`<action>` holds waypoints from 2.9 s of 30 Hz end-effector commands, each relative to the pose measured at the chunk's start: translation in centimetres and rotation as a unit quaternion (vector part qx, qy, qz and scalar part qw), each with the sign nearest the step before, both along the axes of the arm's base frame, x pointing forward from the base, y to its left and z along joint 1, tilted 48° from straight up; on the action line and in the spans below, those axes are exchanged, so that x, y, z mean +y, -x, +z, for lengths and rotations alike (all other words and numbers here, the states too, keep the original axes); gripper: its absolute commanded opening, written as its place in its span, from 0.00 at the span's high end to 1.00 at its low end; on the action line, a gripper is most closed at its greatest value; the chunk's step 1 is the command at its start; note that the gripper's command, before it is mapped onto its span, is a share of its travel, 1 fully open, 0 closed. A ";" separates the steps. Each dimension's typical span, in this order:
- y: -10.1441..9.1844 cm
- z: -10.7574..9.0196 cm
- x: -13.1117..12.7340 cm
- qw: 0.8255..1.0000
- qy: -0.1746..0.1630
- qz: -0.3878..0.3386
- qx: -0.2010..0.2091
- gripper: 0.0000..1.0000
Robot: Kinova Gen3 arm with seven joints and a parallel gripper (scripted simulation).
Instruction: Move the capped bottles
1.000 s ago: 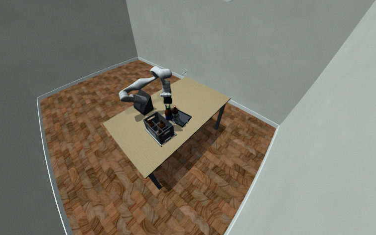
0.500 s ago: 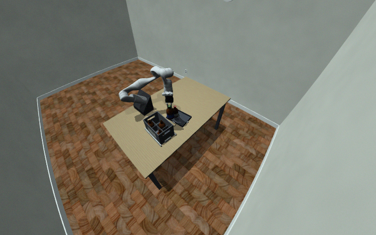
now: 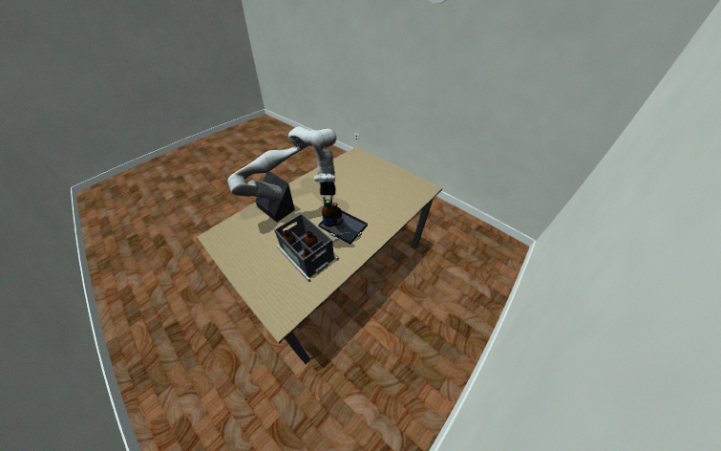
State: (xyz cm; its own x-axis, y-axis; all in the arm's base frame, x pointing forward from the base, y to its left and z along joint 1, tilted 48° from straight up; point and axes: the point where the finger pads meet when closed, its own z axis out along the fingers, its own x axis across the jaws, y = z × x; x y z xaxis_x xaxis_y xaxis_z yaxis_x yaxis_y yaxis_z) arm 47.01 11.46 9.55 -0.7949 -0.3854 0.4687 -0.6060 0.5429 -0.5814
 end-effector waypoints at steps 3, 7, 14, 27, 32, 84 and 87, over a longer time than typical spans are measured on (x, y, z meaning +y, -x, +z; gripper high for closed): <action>0.1 -0.9 0.9 1.000 -0.002 0.000 0.000 1.00; 0.1 -1.5 1.5 1.000 -0.003 -0.001 0.001 1.00; -0.1 -1.7 1.6 1.000 -0.002 0.001 -0.001 1.00; 0.0 -3.6 3.4 1.000 -0.004 -0.001 0.002 1.00; -0.3 -3.5 3.3 1.000 -0.002 0.001 -0.001 1.00; -0.7 -9.0 8.3 1.000 -0.002 0.003 -0.001 1.00; -0.6 -9.4 8.7 1.000 -0.003 0.002 0.000 1.00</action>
State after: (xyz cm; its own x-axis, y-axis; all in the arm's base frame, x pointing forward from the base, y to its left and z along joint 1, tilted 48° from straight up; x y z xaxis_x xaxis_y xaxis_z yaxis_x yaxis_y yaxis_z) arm 47.73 19.66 0.64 -0.7919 -0.3924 0.4679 -0.6103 0.5360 -0.5834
